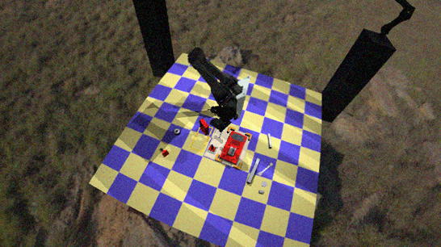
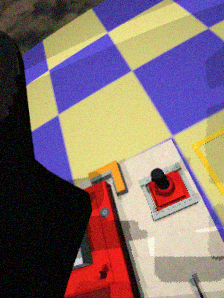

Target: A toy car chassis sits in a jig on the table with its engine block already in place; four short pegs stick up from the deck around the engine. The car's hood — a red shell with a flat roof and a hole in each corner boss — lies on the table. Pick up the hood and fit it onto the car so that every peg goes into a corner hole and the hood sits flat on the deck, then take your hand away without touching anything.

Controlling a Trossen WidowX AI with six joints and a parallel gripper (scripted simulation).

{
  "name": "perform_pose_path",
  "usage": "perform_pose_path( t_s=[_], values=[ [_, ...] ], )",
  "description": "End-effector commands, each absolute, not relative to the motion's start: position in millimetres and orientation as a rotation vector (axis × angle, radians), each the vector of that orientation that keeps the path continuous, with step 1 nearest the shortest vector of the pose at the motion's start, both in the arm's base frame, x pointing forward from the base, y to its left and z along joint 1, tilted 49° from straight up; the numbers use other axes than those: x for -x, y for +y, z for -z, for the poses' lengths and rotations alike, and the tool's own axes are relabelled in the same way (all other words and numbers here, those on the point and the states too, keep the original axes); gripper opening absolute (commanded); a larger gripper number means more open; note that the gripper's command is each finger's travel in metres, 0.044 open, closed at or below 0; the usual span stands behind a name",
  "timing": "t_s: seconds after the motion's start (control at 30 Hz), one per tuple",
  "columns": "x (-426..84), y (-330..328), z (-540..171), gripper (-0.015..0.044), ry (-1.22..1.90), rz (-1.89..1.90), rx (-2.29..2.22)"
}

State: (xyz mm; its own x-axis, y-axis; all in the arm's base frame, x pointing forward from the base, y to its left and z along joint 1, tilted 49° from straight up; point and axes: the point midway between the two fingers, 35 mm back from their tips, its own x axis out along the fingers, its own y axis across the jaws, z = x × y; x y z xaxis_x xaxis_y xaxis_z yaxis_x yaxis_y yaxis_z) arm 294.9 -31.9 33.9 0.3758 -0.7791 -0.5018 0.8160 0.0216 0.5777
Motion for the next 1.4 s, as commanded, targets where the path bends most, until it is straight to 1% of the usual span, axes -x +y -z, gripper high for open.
perform_pose_path(
  t_s=[0.0, 0.17, 0.23, 0.53, 0.93, 1.37],
  values=[
    [-255, -86, -59, 0.0000, 0.017, 1.497, -1.035],
    [-207, -119, -80, 0.0000, -0.030, 1.720, -1.119],
    [-201, -122, -82, 0.0000, -0.036, 1.745, -1.129],
    [-201, -124, -79, 0.0000, -0.035, 1.745, -1.130],
    [-199, -155, -53, 0.0000, -0.038, 1.745, -1.128],
    [-203, -157, -55, 0.0000, -0.038, 1.745, -1.128]
  ],
)
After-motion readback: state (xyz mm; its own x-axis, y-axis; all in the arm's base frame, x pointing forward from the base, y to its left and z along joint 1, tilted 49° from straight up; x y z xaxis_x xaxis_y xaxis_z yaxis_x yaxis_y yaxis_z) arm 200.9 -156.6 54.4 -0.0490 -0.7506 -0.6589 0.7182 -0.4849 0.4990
